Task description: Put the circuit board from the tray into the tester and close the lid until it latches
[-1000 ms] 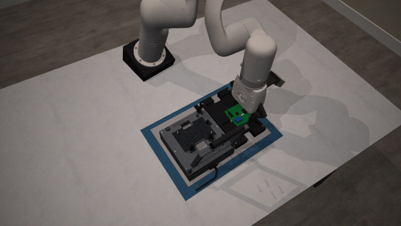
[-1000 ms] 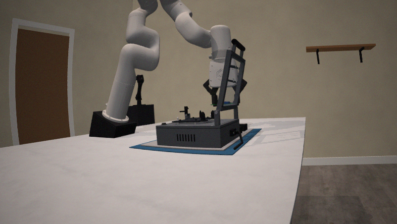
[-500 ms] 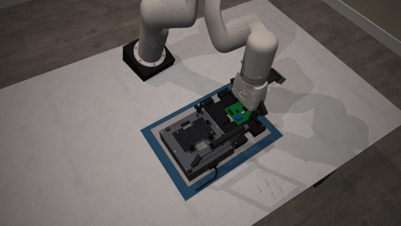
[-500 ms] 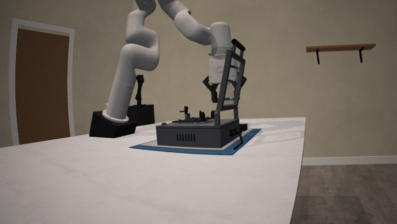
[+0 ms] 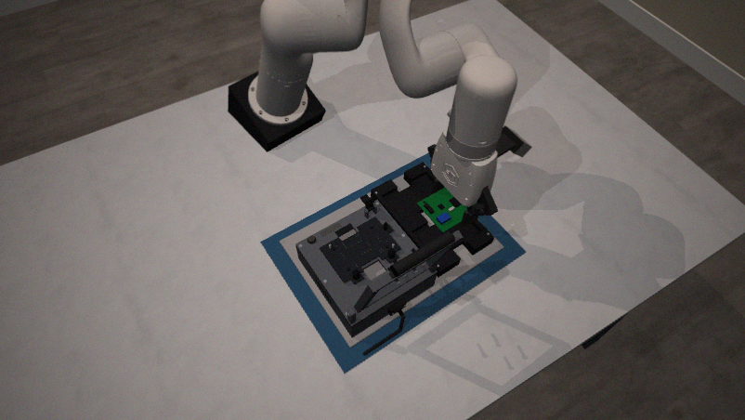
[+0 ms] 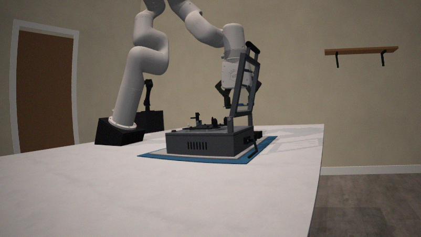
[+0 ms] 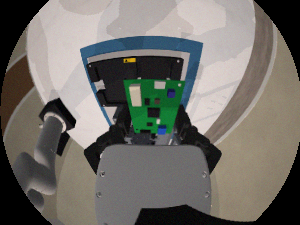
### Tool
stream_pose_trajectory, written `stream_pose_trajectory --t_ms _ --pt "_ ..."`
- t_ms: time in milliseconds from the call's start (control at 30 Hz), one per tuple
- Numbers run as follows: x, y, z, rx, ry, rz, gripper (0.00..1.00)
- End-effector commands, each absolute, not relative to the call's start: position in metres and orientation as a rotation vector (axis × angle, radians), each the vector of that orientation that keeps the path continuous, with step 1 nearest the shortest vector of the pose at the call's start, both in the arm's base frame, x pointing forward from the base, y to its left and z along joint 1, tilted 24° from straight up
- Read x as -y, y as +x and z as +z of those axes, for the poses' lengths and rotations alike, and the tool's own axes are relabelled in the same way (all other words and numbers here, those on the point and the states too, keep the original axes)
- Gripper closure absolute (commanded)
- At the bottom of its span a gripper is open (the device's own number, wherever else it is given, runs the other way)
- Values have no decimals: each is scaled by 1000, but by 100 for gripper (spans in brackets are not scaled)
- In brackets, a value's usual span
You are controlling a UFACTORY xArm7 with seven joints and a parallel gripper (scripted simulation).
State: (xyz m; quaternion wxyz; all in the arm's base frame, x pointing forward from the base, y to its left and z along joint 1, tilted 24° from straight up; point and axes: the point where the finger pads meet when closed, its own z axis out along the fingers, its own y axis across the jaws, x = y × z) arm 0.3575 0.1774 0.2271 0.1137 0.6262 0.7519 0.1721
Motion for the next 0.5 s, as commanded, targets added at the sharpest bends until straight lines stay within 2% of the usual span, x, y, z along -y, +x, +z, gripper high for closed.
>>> stream_pose_trajectory --t_ms 0,467 --pt "-178 358 229 -2204 1835 509 21" --pt "-176 358 228 -2203 1835 509 21"
